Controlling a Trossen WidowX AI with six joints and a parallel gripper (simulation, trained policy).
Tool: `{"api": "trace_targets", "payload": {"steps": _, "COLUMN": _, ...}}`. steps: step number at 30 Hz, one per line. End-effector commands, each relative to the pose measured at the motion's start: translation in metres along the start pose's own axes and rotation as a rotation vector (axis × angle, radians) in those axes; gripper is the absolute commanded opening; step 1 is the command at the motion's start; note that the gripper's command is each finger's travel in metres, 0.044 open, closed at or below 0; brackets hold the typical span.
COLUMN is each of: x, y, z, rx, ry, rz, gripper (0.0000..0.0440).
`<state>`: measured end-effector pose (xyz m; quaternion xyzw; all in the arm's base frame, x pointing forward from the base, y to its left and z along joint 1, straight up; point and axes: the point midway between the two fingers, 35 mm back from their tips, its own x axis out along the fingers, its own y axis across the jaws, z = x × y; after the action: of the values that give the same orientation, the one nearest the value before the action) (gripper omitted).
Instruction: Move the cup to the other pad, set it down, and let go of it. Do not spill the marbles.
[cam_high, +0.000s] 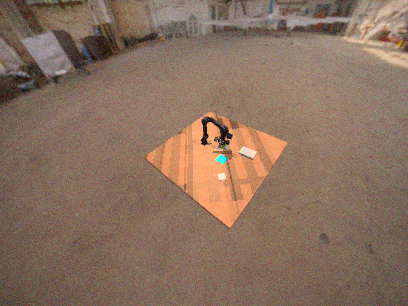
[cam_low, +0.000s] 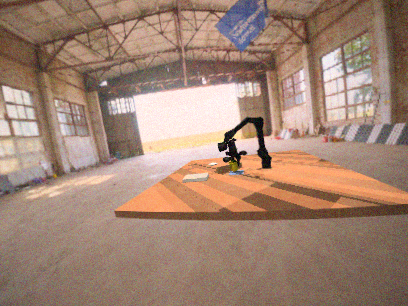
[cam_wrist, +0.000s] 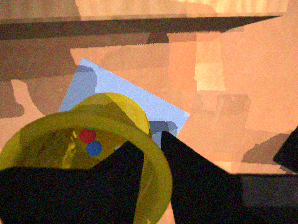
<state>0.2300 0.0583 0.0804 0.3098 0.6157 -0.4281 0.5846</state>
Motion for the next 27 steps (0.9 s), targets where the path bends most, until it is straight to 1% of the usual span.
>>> {"api": "trace_targets", "payload": {"steps": 1, "x": -0.013, "y": 0.003, "z": 0.003, "rx": 0.027, "ry": 0.0, "rz": 0.037, "gripper": 0.0001}}
{"api": "trace_targets", "payload": {"steps": 6, "x": -0.03, "y": 0.003, "z": 0.009, "rx": 0.073, "ry": 0.002, "rz": 0.076, "gripper": 0.0005}}
{"api": "trace_targets", "payload": {"steps": 15, "x": -0.055, "y": 0.006, "z": 0.025, "rx": 0.151, "ry": -0.004, "rz": 0.141, "gripper": 0.0}}
{"api": "trace_targets", "payload": {"steps": 27, "x": -0.07, "y": 0.016, "z": 0.06, "rx": 0.249, "ry": -0.034, "rz": 0.229, "gripper": 0.0}}
